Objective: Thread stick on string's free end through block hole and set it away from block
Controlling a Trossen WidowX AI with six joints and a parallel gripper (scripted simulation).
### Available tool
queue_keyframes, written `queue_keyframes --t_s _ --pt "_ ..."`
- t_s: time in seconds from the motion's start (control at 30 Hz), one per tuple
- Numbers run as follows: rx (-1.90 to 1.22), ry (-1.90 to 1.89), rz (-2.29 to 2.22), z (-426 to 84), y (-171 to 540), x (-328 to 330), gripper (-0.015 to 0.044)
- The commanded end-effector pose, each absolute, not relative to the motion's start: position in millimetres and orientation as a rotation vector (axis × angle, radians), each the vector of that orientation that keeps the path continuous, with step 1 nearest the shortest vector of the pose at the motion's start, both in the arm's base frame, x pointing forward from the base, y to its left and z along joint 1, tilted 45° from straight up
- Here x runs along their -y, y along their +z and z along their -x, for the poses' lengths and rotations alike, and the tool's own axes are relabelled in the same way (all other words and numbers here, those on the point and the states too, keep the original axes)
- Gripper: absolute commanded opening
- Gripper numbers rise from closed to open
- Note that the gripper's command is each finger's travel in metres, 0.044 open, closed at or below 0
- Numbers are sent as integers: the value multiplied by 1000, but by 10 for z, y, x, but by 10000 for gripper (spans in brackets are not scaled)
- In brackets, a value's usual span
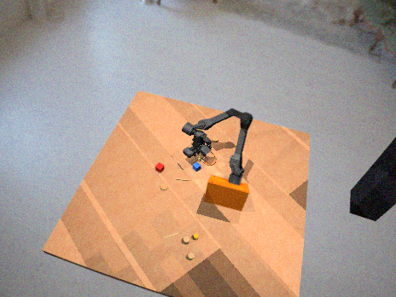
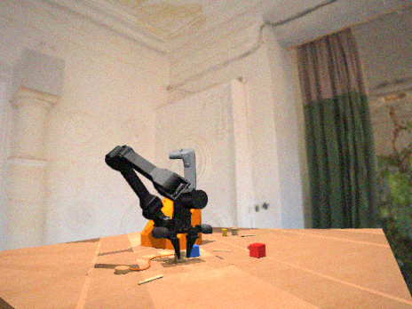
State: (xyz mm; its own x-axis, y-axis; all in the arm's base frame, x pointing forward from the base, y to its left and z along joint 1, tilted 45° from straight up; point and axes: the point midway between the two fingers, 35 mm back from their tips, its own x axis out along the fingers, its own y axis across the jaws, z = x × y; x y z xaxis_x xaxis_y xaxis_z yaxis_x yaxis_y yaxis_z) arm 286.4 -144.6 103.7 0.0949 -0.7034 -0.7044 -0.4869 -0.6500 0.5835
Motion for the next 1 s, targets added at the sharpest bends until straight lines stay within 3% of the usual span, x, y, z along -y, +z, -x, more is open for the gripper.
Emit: queue_keyframes --t_s 0.0,0.13,0.3,0.97 --pt "1190 -1588 -2165 -2860 988 1480 123" --pt "1190 -1588 -2165 -2859 981 1487 123" --pt "1202 -1586 -2163 -2855 999 1490 0" --pt "1198 -1600 -2151 -2888 1011 1486 0"
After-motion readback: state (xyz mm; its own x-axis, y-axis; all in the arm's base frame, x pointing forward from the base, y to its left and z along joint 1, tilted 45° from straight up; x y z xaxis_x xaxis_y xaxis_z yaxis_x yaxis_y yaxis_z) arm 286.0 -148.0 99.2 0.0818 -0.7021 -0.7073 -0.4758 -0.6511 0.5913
